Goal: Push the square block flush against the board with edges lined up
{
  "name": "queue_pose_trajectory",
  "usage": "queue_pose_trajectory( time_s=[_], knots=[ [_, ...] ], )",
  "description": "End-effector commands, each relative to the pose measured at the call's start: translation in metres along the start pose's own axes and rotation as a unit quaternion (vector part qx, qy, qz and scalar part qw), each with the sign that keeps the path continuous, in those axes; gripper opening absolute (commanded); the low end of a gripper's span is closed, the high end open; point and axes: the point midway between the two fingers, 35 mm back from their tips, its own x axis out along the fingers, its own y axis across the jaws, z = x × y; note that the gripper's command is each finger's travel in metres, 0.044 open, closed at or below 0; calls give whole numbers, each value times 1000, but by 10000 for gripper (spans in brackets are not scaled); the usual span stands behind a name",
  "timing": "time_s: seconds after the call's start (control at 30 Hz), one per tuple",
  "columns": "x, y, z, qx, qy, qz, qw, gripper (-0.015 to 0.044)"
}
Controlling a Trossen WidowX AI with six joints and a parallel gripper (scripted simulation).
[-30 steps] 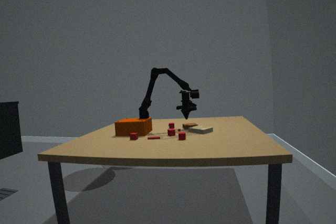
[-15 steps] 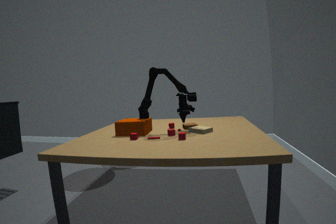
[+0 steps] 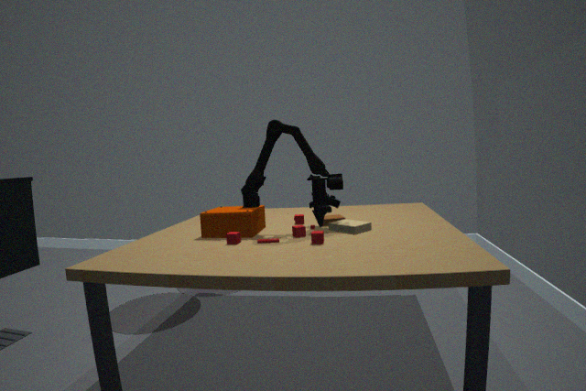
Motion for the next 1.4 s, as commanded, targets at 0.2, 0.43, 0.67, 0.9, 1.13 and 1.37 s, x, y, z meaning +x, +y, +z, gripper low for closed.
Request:
queue_pose_trajectory(
  time_s=[0.2,0.43,0.67,0.9,1.13,1.37],
  knots=[
    [1,-1,-9,2,1,-1,1000,0],
    [0,-2,-16,2,1,-1,1000,0],
    [0,-2,-22,2,2,-1,1000,0],
    [0,-2,-28,2,2,-1,1000,0],
    [0,-3,-35,2,2,-1,1000,0],
    [0,-3,-41,2,3,-1,1000,0]
  ],
)
